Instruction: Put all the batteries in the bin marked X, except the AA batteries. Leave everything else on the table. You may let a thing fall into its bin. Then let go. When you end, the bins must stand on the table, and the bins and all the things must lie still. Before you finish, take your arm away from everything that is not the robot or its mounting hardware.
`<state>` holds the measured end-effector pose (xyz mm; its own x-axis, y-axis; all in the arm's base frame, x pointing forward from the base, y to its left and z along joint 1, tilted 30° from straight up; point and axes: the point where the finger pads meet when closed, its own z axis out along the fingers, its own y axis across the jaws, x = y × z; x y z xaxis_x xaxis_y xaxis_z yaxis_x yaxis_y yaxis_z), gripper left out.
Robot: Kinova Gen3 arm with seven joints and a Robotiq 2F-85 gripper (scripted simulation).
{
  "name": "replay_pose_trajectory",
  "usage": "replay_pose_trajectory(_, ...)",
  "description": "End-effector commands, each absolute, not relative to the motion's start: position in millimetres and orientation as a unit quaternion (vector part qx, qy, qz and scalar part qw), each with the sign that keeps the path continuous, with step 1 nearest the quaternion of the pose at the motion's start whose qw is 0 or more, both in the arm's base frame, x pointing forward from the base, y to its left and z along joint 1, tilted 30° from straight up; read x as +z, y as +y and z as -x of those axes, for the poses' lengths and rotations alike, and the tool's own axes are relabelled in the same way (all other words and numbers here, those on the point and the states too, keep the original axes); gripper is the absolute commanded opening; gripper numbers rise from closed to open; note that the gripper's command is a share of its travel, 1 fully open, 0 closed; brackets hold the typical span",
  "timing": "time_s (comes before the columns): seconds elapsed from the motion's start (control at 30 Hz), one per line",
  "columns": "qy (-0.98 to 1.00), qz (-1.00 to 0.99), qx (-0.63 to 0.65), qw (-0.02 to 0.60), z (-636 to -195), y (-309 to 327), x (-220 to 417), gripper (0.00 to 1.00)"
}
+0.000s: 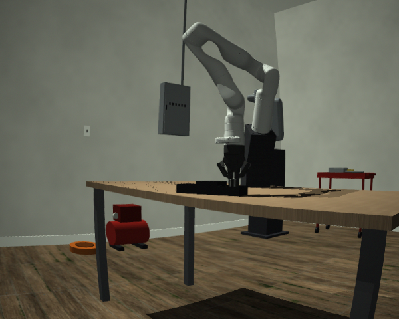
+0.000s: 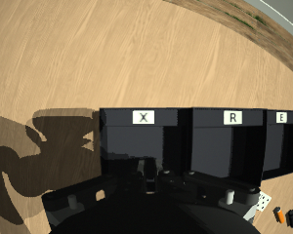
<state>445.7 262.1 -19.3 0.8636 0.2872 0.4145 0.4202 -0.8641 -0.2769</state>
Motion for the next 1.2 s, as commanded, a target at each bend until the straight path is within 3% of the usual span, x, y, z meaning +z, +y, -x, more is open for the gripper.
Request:
replay_pose_trajectory(0.0,-0.187,0.948,-0.184,0.182,-446.5,263.0,-19.1,0.09)
replay_pose_trajectory(1.17,-0.189,0.947,-0.182,0.183,-437.6,253.6,1.2,0.09)
